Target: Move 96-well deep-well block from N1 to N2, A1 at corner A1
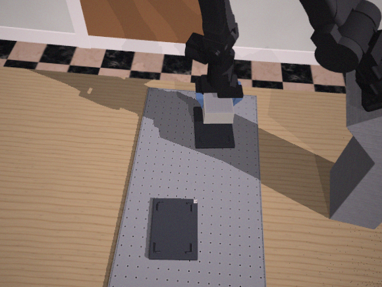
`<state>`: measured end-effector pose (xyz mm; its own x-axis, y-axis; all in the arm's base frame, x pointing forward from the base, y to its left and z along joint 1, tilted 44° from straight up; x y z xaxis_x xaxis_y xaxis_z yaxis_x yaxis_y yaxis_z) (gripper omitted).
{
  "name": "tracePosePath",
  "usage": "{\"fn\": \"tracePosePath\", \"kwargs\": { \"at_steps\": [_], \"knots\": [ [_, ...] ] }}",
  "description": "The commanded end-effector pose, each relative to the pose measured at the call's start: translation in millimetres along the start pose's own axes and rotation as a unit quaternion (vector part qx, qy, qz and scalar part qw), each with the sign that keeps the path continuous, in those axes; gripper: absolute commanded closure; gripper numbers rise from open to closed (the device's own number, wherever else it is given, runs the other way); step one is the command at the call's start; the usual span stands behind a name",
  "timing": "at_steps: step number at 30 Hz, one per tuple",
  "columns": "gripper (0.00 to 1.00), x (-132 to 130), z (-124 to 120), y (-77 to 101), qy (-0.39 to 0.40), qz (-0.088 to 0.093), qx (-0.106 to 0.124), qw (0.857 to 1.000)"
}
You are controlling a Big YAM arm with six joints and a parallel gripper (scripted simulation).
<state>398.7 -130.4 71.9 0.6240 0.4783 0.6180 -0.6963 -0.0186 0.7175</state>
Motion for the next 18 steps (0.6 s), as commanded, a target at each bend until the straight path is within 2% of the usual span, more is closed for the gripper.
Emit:
{"fn": "tracePosePath", "kwargs": {
  "at_steps": [1, 18],
  "knots": [
    [1.0, 11.8, 5.9, 6.7, 0.006, 0.01, -0.009, 1.0],
    [1.0, 14.1, 5.3, 6.5, 0.005, 0.011, -0.009, 1.0]
  ]
}}
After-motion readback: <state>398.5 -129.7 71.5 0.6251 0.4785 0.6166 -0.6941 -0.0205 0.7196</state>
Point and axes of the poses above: the point where the finger pads meet when closed, its own y axis back along the fingers, its own x axis across the jaws, z = x × y, the point moved 8 cm from there along y, back along the fingers, and after that the axes turned 12 degrees about y, right-handed, at the moved point
